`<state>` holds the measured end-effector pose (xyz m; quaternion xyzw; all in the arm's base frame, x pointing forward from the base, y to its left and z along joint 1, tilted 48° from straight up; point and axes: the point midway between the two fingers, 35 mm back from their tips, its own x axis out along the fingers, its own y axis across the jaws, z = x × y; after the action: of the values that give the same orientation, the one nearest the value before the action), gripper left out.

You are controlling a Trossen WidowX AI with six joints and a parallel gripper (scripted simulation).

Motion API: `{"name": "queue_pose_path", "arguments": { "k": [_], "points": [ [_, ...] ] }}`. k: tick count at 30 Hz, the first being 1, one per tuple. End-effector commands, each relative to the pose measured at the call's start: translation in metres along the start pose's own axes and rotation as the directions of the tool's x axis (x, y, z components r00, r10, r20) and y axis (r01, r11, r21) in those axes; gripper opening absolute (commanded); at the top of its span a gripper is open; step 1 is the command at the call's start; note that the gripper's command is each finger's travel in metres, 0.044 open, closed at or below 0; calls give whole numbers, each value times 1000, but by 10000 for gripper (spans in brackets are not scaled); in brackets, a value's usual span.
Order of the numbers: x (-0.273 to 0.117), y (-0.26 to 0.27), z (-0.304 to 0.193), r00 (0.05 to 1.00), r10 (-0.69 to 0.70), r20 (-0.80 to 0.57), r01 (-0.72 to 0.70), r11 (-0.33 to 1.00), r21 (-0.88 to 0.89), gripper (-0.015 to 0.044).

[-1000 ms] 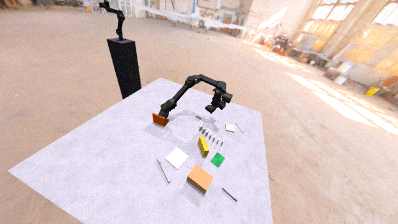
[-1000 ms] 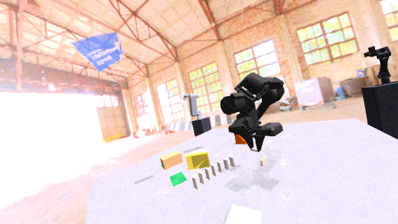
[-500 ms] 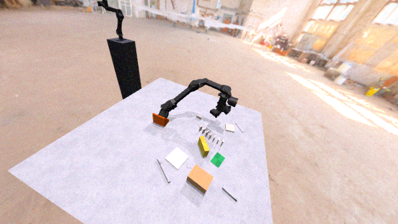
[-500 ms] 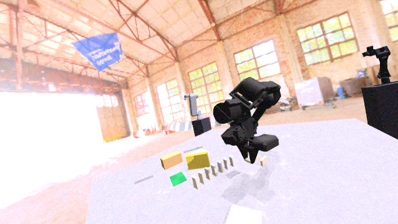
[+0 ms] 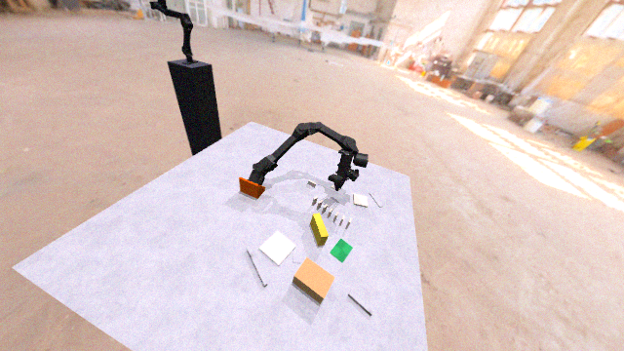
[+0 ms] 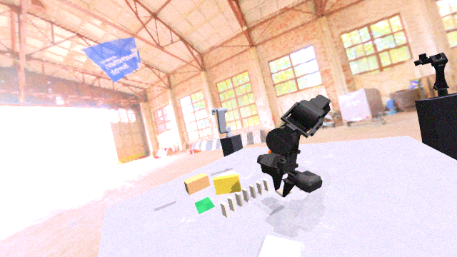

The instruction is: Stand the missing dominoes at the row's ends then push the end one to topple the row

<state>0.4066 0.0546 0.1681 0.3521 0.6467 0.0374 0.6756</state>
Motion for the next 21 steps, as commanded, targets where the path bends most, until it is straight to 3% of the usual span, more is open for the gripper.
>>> {"name": "queue_pose_path", "arguments": {
  "k": [1,21],
  "points": [
    [7,-2,1,996,-53,71,54,999,-5,107],
    [24,4,6,886,-165,434,173,985,21,107]
  ]
}}
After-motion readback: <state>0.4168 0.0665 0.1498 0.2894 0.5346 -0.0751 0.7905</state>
